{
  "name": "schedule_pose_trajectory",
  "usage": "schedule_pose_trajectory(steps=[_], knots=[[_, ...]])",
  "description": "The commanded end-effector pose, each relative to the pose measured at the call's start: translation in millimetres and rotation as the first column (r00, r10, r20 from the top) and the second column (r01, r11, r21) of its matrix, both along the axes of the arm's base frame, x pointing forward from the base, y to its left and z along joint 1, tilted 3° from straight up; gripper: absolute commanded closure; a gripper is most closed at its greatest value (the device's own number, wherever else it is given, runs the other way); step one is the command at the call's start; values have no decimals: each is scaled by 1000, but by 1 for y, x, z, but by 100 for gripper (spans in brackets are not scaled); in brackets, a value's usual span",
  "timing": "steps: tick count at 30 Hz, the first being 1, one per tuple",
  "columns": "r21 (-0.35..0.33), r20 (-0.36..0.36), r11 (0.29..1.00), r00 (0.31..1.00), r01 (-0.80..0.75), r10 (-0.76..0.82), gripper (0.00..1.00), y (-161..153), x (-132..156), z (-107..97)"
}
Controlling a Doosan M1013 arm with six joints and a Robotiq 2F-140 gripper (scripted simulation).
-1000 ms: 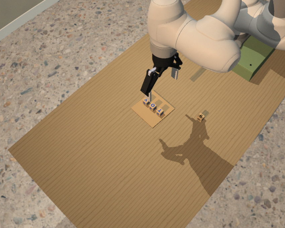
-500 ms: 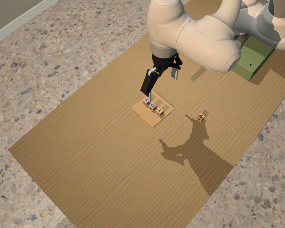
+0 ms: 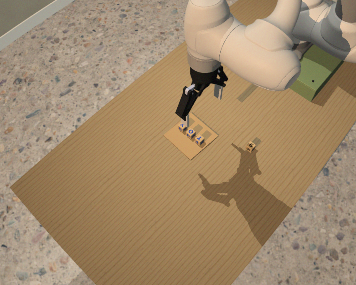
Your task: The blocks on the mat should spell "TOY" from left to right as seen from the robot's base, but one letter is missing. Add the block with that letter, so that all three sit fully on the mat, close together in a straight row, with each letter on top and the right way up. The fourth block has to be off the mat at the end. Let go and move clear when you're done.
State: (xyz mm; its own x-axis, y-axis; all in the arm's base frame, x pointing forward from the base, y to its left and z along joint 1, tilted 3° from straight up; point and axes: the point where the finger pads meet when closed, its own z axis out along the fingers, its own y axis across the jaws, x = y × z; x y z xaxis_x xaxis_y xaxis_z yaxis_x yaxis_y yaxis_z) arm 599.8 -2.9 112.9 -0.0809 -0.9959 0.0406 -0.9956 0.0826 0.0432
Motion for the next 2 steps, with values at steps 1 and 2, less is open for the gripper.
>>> schedule_pose_trajectory(steps=[1,2], knots=[[2,7,1000,1000,-5,5,0,3,4,4],[2,7,1000,1000,-5,5,0,3,4,4]])
